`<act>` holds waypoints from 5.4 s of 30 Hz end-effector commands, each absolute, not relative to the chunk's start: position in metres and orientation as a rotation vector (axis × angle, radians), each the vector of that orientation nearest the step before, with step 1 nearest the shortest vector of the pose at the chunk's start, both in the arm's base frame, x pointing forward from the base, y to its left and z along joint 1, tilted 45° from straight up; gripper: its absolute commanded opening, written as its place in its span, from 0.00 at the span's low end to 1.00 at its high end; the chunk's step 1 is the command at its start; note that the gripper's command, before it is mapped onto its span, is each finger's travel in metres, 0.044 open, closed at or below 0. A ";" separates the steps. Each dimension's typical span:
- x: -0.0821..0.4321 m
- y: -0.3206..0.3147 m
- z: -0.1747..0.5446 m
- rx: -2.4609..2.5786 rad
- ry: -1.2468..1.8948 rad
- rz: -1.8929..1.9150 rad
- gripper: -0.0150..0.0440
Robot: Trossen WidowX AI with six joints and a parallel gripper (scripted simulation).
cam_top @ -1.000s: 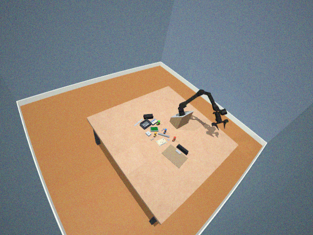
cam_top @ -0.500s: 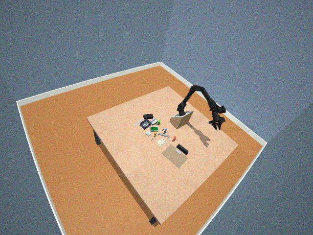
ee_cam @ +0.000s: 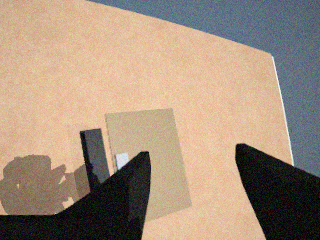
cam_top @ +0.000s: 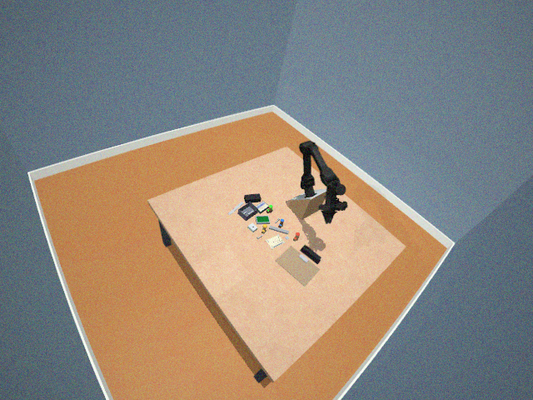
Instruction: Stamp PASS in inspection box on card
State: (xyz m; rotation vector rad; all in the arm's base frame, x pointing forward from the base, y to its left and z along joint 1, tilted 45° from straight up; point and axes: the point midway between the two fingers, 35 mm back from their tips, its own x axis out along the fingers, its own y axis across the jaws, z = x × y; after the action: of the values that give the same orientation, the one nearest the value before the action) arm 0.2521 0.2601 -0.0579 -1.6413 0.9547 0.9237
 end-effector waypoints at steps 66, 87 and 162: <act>0.175 -0.208 0.025 -0.477 1.568 -0.759 0.63; 0.167 -0.224 0.008 -0.484 1.568 -0.763 0.63; 0.176 -0.204 0.028 -0.483 1.567 -0.778 0.25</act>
State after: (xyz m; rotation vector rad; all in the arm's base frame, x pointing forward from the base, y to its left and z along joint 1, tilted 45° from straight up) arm 0.1746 -0.2043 0.0259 -0.4826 1.5709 -0.7696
